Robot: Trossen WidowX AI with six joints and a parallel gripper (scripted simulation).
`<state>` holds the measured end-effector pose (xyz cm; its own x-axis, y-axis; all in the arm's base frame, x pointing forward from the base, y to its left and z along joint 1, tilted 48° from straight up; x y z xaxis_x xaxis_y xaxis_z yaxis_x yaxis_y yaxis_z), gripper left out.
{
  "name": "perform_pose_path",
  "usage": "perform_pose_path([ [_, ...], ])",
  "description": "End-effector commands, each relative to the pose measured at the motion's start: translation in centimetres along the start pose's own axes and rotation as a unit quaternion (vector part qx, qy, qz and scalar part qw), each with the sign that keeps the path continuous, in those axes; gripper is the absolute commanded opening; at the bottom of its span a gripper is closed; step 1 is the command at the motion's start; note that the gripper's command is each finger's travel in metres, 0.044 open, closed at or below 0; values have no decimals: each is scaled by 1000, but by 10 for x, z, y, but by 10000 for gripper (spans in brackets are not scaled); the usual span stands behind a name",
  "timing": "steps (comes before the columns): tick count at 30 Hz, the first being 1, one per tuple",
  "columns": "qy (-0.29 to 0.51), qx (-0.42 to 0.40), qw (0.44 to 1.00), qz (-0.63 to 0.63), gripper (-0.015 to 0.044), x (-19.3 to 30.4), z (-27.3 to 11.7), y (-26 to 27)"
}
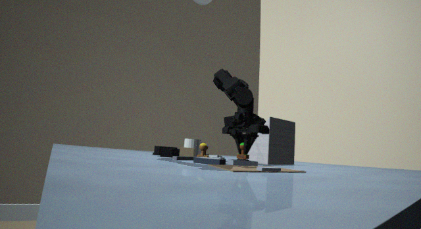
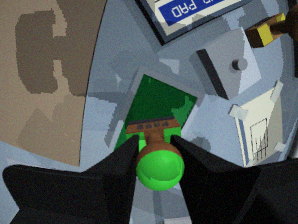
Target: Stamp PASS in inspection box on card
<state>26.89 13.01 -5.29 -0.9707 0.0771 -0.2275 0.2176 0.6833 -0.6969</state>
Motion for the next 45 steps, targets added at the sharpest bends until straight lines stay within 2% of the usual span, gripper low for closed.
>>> perform_pose_path([
  [1, -2, 1, 1000, -1, 0, -1, 2, 0],
  [45, -1, 0, 1000, -1, 0, -1, -14, 0],
])
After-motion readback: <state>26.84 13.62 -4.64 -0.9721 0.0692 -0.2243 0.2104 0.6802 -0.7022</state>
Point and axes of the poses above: the point midway between the two fingers, 35 mm back from their tips, its own z axis out along the fingers, its own y axis across the jaws, x = y × z, the point moved 6 cm from there along -z, back along the fingers, and after that the axes turned 14 degrees about z, right-handed, at the moved point
